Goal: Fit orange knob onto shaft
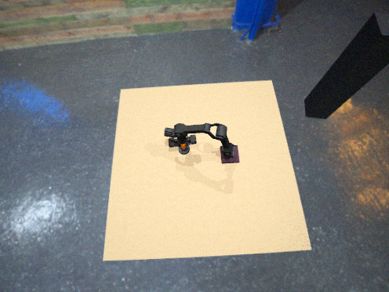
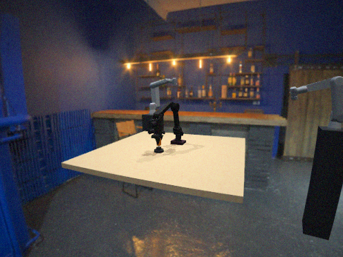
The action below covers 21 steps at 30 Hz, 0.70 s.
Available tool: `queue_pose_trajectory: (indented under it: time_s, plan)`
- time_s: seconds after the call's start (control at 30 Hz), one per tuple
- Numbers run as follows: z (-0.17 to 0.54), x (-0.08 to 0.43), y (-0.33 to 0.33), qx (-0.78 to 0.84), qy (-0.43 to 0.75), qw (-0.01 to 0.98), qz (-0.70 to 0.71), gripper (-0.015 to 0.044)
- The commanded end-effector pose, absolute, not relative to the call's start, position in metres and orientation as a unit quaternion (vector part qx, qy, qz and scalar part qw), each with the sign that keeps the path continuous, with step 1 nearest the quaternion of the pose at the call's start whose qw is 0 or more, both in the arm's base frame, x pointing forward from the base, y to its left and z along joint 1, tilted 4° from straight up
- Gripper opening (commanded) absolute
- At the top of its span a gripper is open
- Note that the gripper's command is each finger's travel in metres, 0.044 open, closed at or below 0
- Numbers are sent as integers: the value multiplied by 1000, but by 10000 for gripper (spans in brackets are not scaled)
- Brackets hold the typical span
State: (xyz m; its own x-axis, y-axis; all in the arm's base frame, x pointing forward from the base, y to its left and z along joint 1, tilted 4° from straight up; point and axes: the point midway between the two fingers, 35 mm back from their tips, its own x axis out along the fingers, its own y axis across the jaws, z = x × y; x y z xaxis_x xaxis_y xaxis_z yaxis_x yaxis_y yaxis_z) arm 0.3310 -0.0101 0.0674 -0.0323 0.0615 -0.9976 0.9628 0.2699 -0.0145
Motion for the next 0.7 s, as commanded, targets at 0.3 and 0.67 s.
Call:
queue_pose_trajectory:
  time_s: [0.3, 0.67]
  plan:
    - [66, 333, -11, 439, 581, 543, -418, 0]
    - [62, 332, -11, 439, 581, 543, -418, 0]
